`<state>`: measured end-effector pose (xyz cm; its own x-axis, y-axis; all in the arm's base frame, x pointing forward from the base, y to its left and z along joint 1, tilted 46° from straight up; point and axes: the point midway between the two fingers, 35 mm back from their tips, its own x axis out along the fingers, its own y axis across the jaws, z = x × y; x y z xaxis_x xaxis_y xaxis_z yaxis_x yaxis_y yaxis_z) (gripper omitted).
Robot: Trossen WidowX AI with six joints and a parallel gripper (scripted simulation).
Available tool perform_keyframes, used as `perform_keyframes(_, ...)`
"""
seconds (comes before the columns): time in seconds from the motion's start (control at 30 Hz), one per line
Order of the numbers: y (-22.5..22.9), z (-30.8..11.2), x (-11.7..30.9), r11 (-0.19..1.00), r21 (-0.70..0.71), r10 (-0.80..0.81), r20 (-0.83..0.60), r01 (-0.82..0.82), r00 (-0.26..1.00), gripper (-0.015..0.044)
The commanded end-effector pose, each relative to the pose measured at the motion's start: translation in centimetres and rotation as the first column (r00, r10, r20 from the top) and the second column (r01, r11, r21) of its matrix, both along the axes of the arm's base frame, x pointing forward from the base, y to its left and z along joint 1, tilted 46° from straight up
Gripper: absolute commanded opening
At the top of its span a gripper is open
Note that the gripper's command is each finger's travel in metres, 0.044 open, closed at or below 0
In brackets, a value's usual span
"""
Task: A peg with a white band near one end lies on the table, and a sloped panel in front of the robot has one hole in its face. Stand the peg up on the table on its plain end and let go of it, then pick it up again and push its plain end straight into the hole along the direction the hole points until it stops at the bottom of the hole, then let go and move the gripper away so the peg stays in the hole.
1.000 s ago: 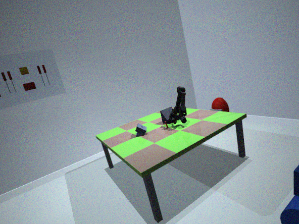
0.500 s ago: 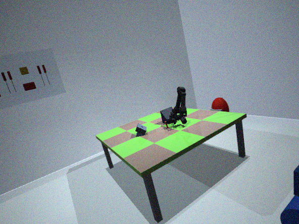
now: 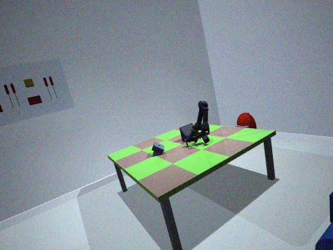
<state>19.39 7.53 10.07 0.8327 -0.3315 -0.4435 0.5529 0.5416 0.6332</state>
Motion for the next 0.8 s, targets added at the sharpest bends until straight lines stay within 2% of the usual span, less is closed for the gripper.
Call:
perform_keyframes(0.0,0.15,-0.05,-0.09,1.000,0.000,0.001,-0.001,-0.001,1.000,0.0049)
perform_keyframes(0.67,0.06,-0.11,-0.27,1.000,-0.014,-0.023,0.011,0.023,1.000,0.0052)
perform_keyframes(0.77,0.07,-0.11,-0.27,1.000,-0.014,-0.024,0.011,0.024,1.000,0.0130)
